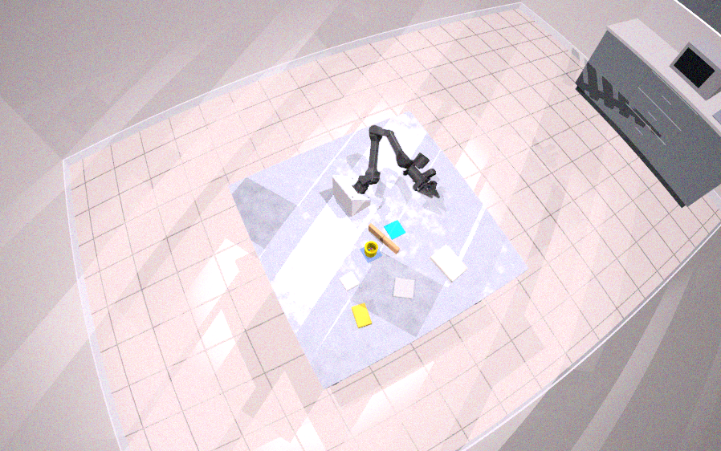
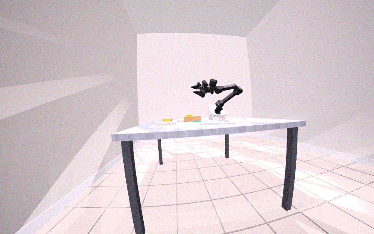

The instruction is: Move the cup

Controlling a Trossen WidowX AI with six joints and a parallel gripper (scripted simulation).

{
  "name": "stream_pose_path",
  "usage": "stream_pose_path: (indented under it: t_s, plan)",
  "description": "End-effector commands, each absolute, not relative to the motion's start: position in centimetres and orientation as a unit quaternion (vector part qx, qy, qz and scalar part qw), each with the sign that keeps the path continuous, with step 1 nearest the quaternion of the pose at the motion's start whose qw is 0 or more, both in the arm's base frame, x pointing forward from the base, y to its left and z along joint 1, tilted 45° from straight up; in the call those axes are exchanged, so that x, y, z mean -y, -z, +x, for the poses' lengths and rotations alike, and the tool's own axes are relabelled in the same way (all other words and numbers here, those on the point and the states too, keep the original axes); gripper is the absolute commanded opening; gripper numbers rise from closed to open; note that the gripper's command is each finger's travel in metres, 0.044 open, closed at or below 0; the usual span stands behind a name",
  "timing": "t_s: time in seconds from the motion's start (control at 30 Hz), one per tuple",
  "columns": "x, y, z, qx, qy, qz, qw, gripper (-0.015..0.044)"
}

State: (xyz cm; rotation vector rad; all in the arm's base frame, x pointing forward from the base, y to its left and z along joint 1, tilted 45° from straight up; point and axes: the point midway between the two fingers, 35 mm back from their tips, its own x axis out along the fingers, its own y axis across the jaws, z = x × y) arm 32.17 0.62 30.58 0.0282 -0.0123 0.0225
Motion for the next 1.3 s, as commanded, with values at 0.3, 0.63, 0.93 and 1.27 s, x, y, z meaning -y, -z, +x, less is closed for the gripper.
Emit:
stream_pose_path:
  t_s: [0.3,0.63,0.93,1.27]
  plan:
    - [3.9,-18.7,37.6,-0.267,-0.062,-0.171,0.946,0.0167]
    - [8.5,-5.4,36.5,-0.475,-0.264,-0.22,0.81,0.0167]
    - [10.6,3.0,31.9,-0.497,-0.467,-0.131,0.72,0.0167]
    - [10.7,5.4,29.6,-0.46,-0.54,-0.069,0.702,0.0167]
